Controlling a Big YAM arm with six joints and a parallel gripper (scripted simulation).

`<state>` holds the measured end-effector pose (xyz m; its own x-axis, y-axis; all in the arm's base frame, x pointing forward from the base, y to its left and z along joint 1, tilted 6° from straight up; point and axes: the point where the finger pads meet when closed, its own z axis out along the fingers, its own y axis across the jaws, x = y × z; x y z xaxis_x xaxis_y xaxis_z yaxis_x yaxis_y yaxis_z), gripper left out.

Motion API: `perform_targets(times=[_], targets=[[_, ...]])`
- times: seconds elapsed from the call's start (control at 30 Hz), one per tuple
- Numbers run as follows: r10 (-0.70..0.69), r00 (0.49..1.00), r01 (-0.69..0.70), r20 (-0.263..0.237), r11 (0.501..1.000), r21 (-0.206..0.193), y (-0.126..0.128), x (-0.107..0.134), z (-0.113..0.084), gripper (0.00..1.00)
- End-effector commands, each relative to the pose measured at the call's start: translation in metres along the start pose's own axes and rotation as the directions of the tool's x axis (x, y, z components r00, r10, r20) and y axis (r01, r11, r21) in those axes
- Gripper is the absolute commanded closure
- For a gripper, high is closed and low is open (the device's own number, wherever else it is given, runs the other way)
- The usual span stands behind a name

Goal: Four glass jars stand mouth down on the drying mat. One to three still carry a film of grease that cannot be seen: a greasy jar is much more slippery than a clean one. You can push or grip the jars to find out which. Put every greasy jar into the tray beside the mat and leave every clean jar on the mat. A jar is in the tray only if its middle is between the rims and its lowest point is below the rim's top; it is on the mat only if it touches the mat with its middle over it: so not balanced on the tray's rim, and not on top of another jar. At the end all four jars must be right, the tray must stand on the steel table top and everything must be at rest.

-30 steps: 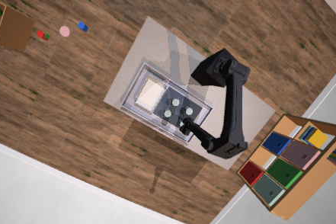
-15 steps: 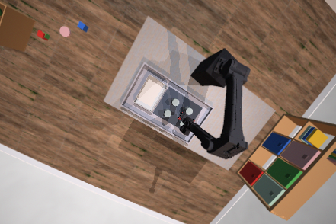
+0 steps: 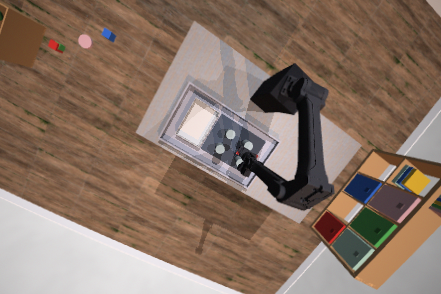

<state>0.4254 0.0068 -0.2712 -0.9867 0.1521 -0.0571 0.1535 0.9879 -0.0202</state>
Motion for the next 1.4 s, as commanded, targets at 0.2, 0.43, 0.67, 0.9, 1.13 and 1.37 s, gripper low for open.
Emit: perform_targets(times=[0.2,0.43,0.67,0.9,1.13,1.37], targets=[[-0.003,0.999,0.004,0.053,1.000,-0.009,0.005,-0.031,-0.053,0.00],[-0.003,0.999,0.004,0.053,1.000,-0.009,0.020,-0.082,-0.056,0.00],[-0.003,0.999,0.004,0.053,1.000,-0.009,0.025,-0.098,-0.026,0.00],[-0.003,0.999,0.004,0.053,1.000,-0.009,0.025,-0.099,-0.013,0.00],[-0.003,0.999,0.004,0.053,1.000,-0.009,0.028,-0.105,-0.018,0.00],[-0.003,0.999,0.004,0.053,1.000,-0.009,0.028,-0.105,-0.018,0.00]])
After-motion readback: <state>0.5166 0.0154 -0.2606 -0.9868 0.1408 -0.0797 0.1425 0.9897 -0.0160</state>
